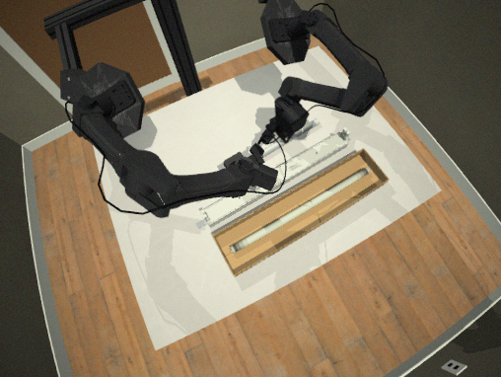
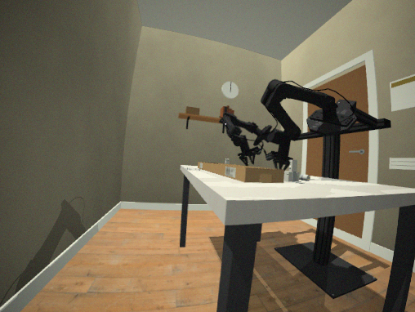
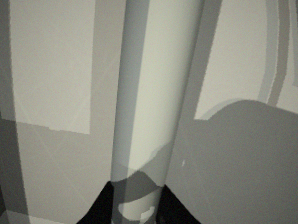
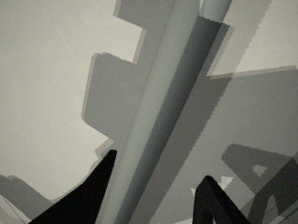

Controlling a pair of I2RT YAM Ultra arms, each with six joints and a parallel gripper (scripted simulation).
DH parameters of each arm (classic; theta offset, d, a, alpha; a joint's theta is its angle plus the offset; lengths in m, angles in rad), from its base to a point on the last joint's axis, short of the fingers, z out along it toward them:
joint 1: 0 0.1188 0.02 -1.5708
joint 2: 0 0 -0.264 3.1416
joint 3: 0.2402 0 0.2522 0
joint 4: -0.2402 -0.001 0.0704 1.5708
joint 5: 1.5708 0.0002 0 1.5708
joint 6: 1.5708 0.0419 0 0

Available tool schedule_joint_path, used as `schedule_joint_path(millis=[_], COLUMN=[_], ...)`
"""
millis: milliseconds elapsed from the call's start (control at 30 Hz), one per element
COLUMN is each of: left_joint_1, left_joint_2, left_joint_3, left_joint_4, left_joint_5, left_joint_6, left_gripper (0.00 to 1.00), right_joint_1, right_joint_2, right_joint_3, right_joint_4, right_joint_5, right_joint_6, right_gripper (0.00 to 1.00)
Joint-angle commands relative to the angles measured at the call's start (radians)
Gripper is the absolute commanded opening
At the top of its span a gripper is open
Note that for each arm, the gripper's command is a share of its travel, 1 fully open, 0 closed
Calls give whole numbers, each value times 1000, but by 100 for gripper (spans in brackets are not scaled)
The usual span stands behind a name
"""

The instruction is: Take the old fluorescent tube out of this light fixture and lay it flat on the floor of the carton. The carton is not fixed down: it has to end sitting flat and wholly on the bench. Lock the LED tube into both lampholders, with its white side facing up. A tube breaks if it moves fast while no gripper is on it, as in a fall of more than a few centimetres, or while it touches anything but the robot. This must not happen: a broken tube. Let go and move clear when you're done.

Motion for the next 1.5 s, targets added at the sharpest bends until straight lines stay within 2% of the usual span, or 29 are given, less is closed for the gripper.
schedule_joint_path(millis=[0,67,100,233,800,933,1000,1167,1200,1233,1300,1467], left_joint_1=[-21,-21,-21,-21,-21,-21,-21,-21,-21,-21,-21,-21], left_joint_2=[20,20,20,20,20,20,20,20,20,20,20,20], left_joint_3=[2,2,2,2,2,2,2,2,2,2,2,2], left_joint_4=[-3,-3,-3,-3,-3,-3,-3,-3,-3,-3,-3,-3], left_joint_5=[20,20,20,20,20,20,20,20,20,20,20,20], left_joint_6=[7,7,7,7,7,7,7,7,7,7,7,7], left_gripper=[11,11,11,11,11,11,11,11,11,11,11,11], right_joint_1=[38,48,45,44,23,84,84,162,101,148,181,269], right_joint_2=[-47,-57,-42,-61,-39,-68,-68,-115,-123,-122,-138,-191], right_joint_3=[-17,23,27,-17,0,-78,-78,-213,-206,-231,-270,-415], right_joint_4=[-71,-106,-70,-61,-27,65,65,242,243,240,283,453], right_joint_5=[-20,-22,-21,-20,-19,59,59,176,169,150,179,306], right_joint_6=[31,42,28,23,8,14,14,33,21,10,9,43], right_gripper=[49,49,49,49,49,49,49,49,49,49,49,49])
